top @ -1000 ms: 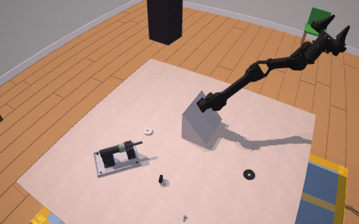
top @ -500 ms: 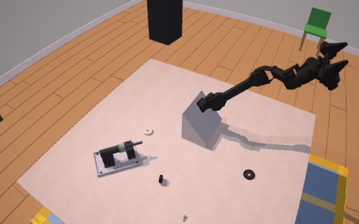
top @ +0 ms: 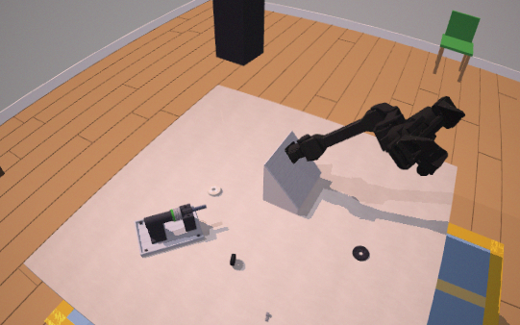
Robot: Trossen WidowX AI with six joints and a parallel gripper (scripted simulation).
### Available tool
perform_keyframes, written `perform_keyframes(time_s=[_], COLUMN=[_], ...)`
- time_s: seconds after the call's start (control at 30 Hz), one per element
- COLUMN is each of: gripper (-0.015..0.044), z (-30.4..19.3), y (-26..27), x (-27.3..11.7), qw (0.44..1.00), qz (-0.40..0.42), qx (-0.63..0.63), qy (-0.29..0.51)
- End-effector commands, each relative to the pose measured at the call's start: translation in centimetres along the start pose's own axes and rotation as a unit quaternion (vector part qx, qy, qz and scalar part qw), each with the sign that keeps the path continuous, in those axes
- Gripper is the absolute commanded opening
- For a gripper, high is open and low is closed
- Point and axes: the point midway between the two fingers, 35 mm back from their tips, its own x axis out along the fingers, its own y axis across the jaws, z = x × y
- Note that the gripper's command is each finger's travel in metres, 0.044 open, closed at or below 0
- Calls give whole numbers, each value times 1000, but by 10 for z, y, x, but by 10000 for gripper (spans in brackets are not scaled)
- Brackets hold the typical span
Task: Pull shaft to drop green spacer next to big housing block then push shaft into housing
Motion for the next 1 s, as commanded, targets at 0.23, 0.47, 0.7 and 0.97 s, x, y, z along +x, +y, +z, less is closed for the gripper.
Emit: perform_keyframes(time_s=[0.23,0.47,0.7,0.97], gripper=[440,440,440,440], z=[-33,-60,-91,-124], y=[147,254,347,428], x=[-24,-69,-139,-246], qw=[984,947,887,800], qz=[161,282,400,524], qx=[-71,-155,-220,-261], qy=[19,-14,-61,-131])
